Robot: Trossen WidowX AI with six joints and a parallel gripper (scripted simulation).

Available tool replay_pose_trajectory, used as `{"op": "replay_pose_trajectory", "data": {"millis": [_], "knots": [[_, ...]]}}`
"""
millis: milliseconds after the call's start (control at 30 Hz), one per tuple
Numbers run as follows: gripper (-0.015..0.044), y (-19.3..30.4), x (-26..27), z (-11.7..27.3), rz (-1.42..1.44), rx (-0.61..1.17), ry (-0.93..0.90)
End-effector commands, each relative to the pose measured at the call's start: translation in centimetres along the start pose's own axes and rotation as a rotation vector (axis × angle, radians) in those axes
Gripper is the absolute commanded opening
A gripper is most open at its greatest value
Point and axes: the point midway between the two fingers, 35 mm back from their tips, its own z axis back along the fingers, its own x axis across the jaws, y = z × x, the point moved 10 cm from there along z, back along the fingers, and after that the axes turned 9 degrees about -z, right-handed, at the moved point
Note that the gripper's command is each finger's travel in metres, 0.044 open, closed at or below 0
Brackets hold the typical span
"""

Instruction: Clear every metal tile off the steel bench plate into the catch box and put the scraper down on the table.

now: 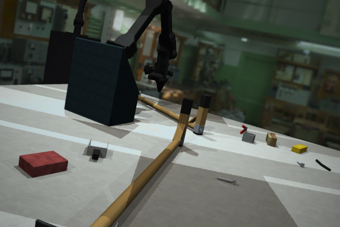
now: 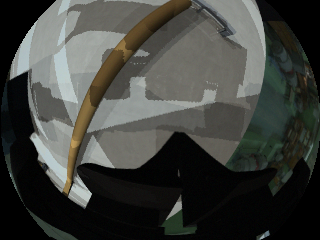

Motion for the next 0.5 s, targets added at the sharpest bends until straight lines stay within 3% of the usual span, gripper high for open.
{"op": "replay_pose_trajectory", "data": {"millis": [0,467], "knots": [[0.0000,1.0,-0.3,-0.8,-0.059,0.014,-0.005],[0.0000,4.4,-0.4,-2.6,-0.230,0.075,-0.019]]}}
